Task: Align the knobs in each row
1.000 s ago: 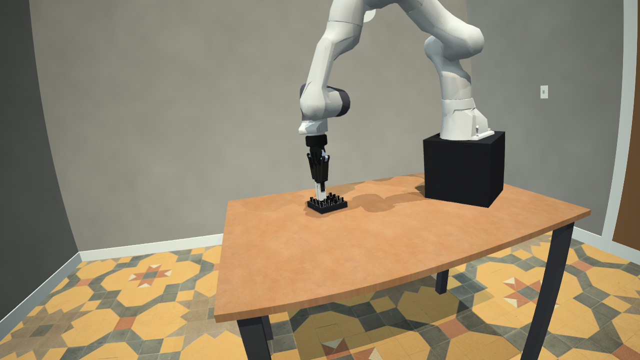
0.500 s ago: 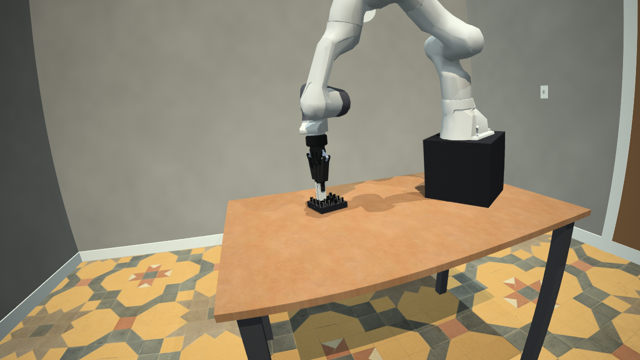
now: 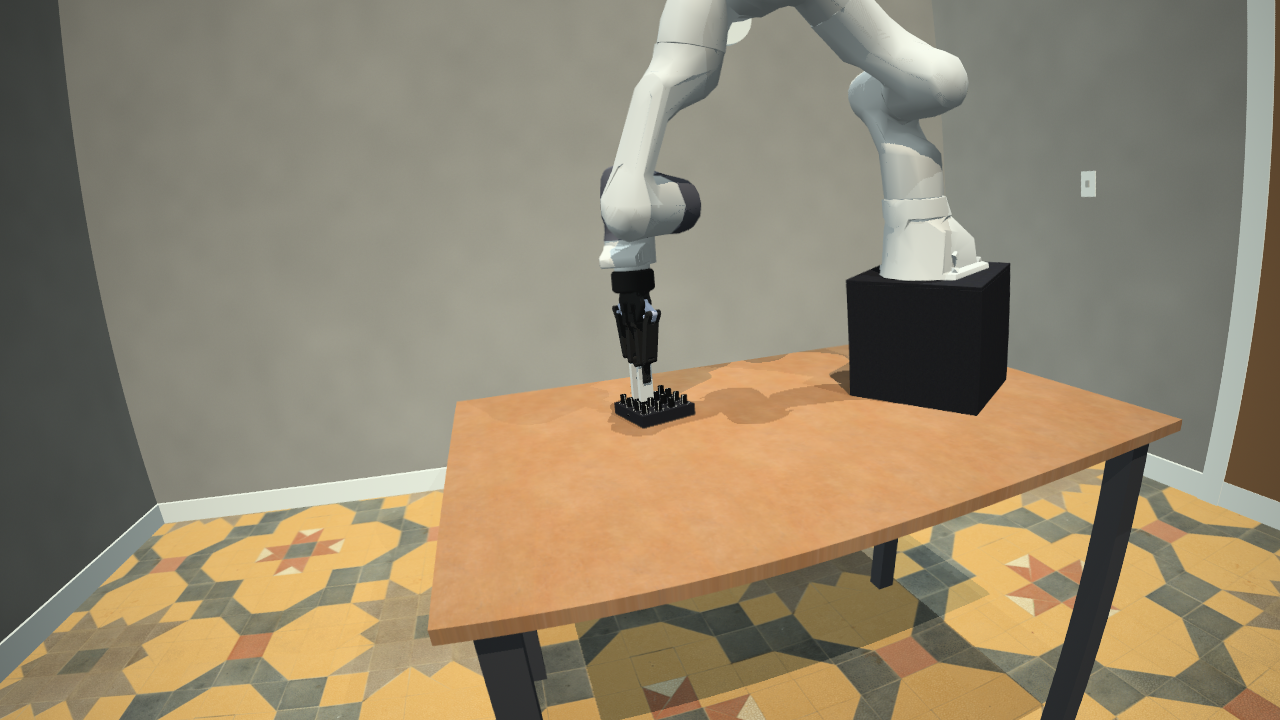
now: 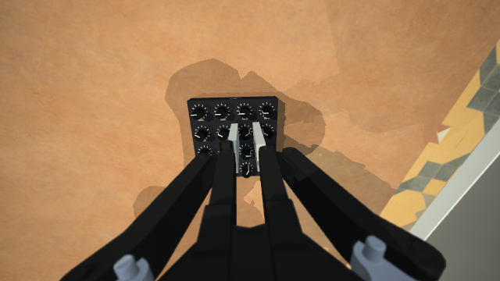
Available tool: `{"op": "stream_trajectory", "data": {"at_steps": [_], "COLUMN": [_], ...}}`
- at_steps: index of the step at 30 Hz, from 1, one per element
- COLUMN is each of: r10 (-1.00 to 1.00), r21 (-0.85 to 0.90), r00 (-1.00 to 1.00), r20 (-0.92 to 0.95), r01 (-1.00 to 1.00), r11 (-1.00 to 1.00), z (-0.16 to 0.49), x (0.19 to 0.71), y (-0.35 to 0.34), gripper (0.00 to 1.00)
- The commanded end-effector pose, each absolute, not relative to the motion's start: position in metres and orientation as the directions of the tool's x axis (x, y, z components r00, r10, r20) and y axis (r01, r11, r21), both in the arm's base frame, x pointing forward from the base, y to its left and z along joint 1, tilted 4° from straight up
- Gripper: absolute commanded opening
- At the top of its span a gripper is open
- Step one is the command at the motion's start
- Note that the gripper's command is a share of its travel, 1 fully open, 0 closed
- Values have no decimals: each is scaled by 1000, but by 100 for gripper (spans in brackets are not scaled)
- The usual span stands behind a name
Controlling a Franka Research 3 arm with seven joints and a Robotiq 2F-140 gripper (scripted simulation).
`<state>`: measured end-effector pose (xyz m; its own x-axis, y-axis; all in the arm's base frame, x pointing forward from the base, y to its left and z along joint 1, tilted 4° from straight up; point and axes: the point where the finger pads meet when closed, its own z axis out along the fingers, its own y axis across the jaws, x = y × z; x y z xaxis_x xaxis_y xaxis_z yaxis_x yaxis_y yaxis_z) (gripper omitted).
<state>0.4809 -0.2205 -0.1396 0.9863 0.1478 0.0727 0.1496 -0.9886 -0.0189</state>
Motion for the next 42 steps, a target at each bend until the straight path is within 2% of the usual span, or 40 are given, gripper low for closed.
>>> {"op": "stream_trajectory", "data": {"at_steps": [1, 42], "r10": [154, 154], "r21": [-17, -17], "r00": [985, 985], "r20": [73, 73], "r01": [156, 156], "r11": [-988, -988], "z": [-140, -102], "x": [481, 478], "y": [-221, -222], "gripper": [12, 12]}}
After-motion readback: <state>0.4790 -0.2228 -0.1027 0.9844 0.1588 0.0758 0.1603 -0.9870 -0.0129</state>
